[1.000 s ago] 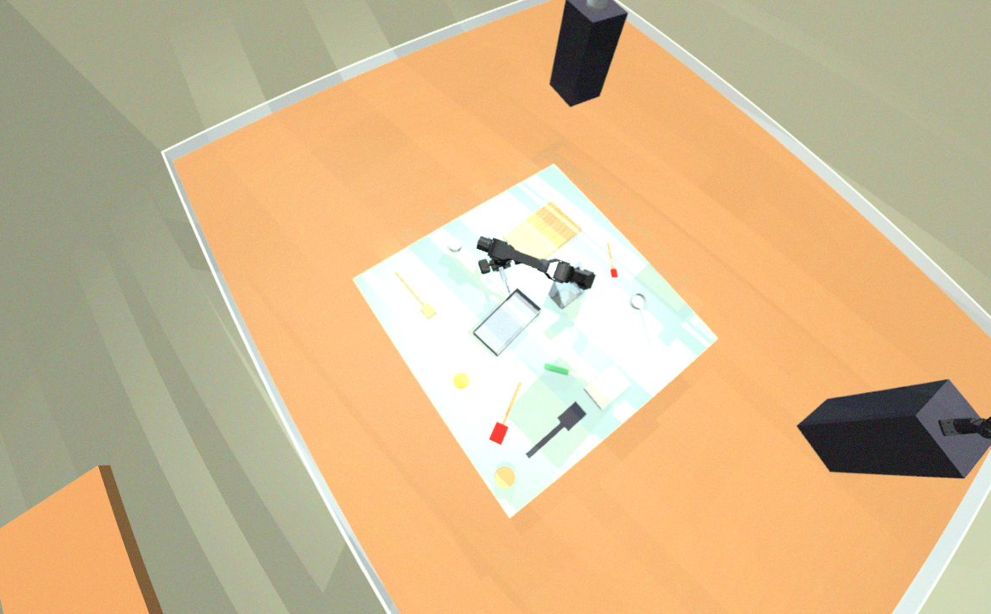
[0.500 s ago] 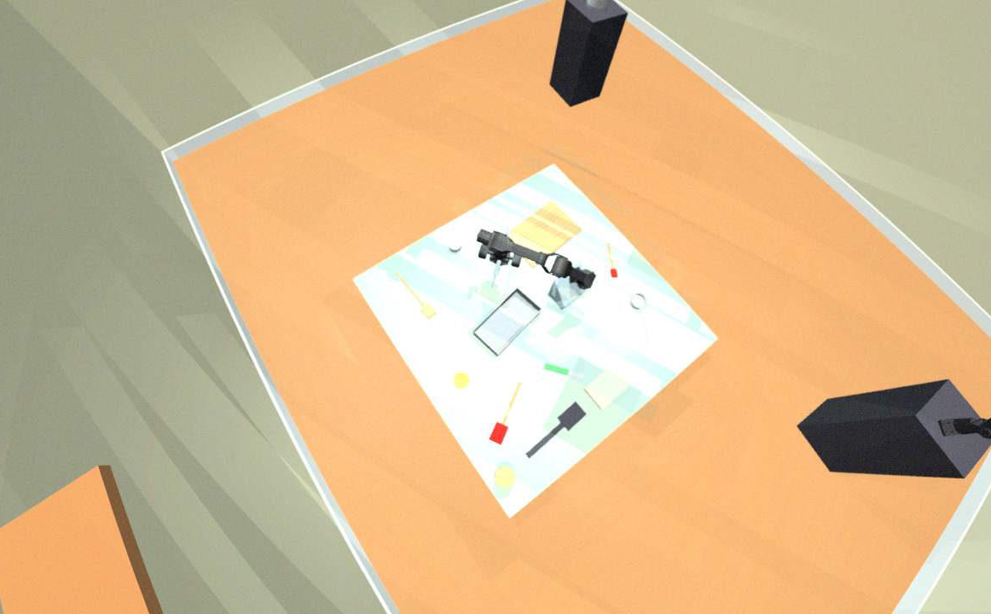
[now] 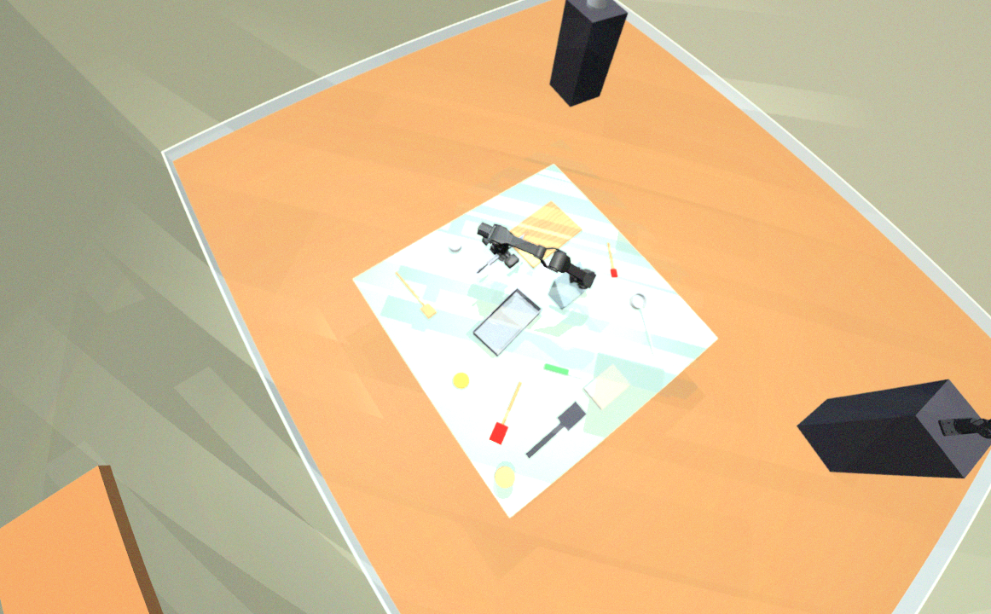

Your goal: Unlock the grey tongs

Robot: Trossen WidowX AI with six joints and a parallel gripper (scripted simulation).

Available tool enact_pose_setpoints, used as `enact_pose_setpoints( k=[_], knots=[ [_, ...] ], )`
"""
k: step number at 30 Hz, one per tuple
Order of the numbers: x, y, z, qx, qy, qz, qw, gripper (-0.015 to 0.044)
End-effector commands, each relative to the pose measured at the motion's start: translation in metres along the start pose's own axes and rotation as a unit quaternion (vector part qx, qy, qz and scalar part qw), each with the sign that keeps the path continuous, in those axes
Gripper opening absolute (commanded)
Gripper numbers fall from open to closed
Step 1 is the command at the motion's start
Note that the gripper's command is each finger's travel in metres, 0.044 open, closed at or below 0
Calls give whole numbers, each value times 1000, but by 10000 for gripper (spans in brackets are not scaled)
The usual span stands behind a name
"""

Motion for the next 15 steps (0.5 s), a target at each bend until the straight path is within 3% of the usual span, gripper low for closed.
enact_pose_setpoints(
  k=[1,15],
  knots=[
    [8,-6,2,1,-4,-82,997,-150],
    [28,-26,-3,0,1,-343,939,-150]
  ],
)
Point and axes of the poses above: the point midway between the two fingers, 35 mm back from their tips, its own z axis back along the fingers, its own x axis across the jaws, y = z × x, the point moved 5 cm from there along z, back along the fingers, and after that the axes turned 5 degrees about -z, right-handed, at the moved point
